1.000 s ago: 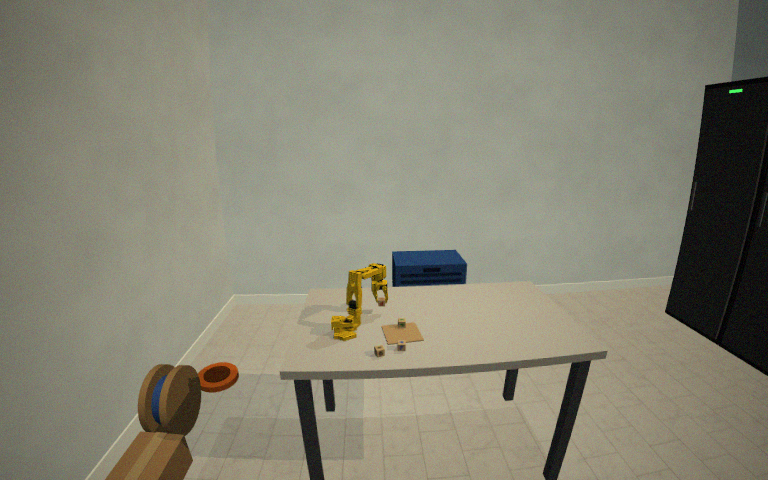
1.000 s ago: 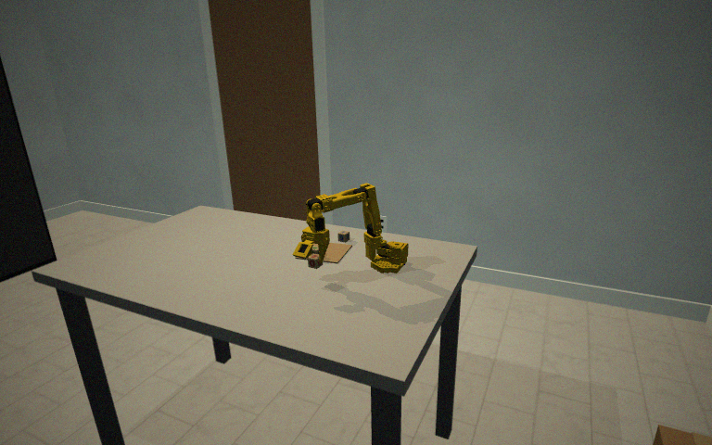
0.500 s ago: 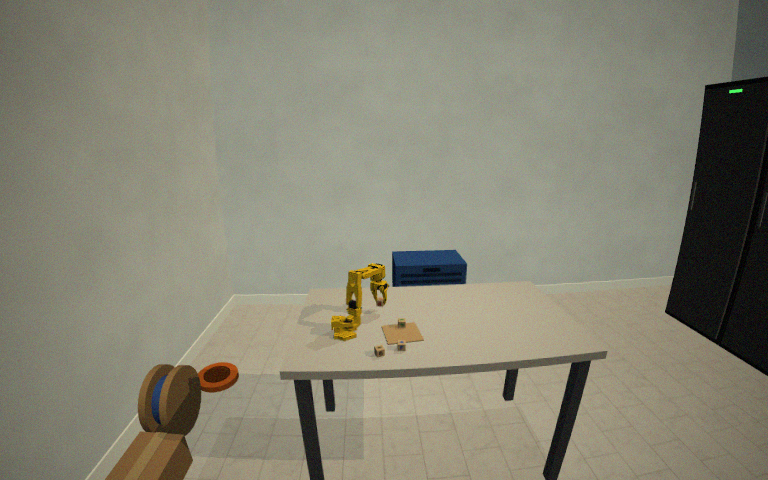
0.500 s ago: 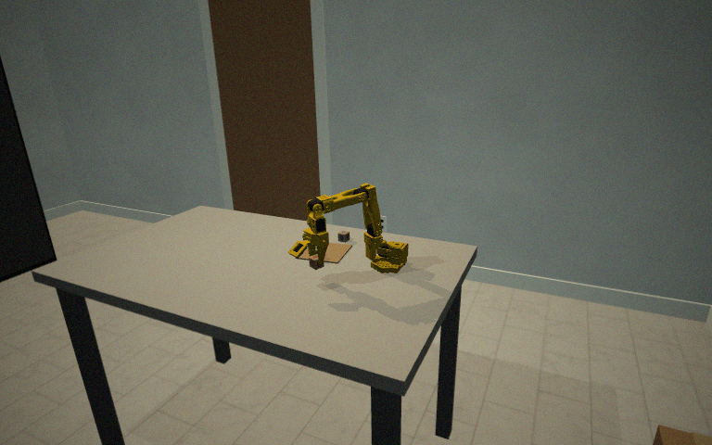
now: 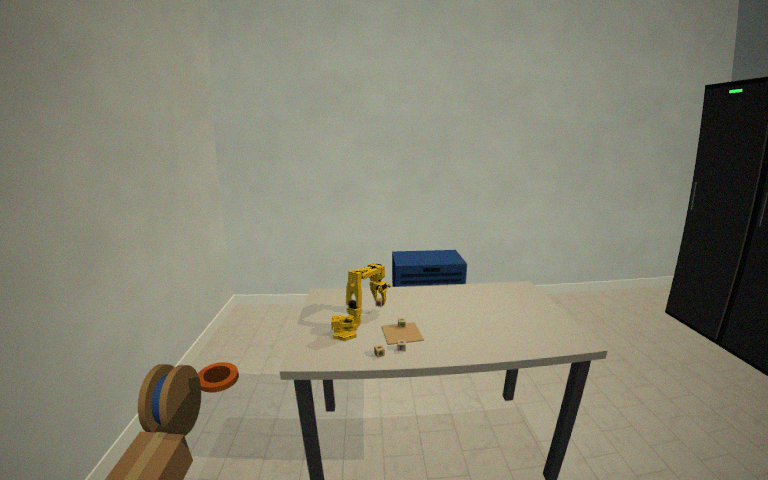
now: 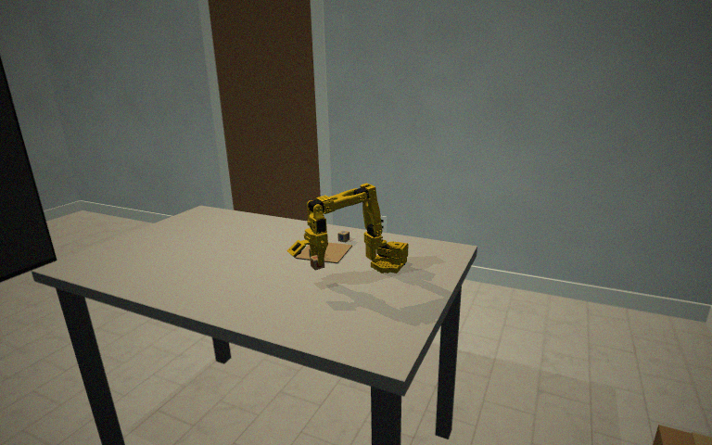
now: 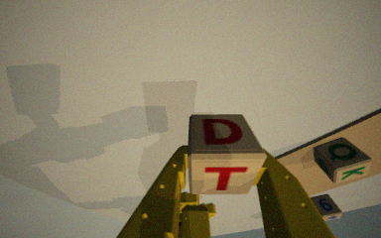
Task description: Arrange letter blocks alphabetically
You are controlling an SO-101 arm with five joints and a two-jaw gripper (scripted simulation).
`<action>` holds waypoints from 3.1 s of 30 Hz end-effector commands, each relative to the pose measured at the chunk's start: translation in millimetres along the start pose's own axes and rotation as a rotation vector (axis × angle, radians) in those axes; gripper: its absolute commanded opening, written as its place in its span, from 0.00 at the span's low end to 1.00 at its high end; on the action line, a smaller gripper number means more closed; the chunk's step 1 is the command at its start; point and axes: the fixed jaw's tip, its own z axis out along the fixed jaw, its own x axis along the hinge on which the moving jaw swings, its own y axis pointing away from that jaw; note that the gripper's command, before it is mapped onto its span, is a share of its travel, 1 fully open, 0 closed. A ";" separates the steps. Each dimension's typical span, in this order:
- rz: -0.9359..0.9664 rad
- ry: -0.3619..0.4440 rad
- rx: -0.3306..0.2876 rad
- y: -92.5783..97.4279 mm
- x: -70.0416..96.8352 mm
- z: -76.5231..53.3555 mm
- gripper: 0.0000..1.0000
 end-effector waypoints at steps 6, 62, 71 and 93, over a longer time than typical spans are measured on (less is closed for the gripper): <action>0.040 -0.125 -0.001 1.8 -12.4 -19.8 0.00; 0.060 -0.139 -0.003 2.2 -14.6 -10.0 0.00; 0.060 -0.139 -0.003 2.2 -14.8 -9.0 0.00; 0.060 -0.139 -0.003 2.2 -16.0 0.4 0.00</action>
